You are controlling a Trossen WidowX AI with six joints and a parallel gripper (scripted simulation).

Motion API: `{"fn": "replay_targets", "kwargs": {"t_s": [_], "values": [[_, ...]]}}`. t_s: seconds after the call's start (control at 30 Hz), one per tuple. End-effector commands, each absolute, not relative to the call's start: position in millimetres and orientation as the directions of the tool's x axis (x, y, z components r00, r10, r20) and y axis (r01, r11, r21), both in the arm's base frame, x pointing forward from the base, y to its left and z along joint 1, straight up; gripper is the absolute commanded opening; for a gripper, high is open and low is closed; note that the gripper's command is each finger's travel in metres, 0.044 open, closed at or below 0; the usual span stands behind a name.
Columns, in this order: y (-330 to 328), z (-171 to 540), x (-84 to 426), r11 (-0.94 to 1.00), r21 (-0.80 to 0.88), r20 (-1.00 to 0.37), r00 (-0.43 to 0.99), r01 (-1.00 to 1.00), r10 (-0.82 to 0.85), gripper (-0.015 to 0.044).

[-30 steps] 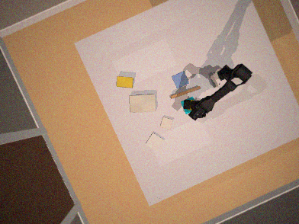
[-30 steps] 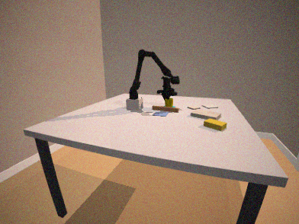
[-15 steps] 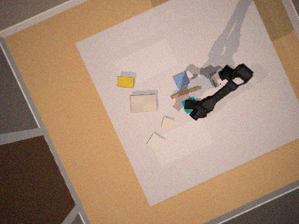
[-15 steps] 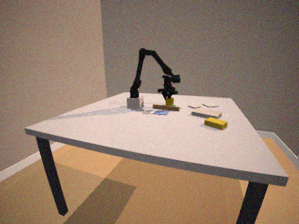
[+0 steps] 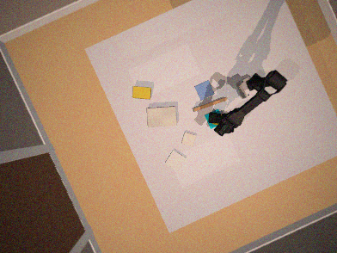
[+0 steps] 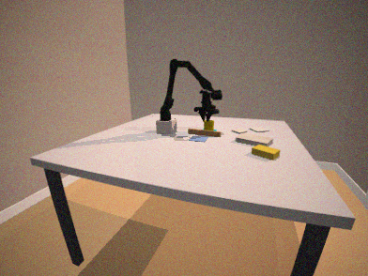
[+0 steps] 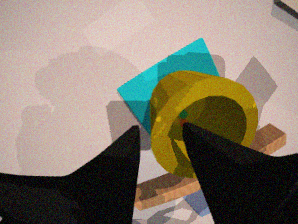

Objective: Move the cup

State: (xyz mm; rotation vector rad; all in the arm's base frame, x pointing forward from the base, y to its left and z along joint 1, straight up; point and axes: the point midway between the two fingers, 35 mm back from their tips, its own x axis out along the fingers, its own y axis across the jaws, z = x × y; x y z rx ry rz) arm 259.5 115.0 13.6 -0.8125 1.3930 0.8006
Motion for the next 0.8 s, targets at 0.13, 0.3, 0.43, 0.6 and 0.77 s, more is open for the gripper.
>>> {"fn": "replay_targets", "kwargs": {"t_s": [0.13, 0.3, 0.43, 0.6, 0.77], "values": [[116, 29, 261, 0.51, -0.019, -1.0, 0.027, -0.86, 0.007, 0.0146], [115, 38, 260, 0.511, -0.018, -1.0, 0.025, -0.859, 0.007, 0.0146], [115, 45, 259, 0.511, -0.017, -1.0, 0.024, -0.859, 0.007, 0.0146], [113, 45, 257, 0.509, -0.015, -1.0, 0.019, -0.861, 0.003, 0.0173], [113, 45, 257, 0.509, -0.015, -1.0, 0.019, -0.861, 0.003, 0.0304]]}}
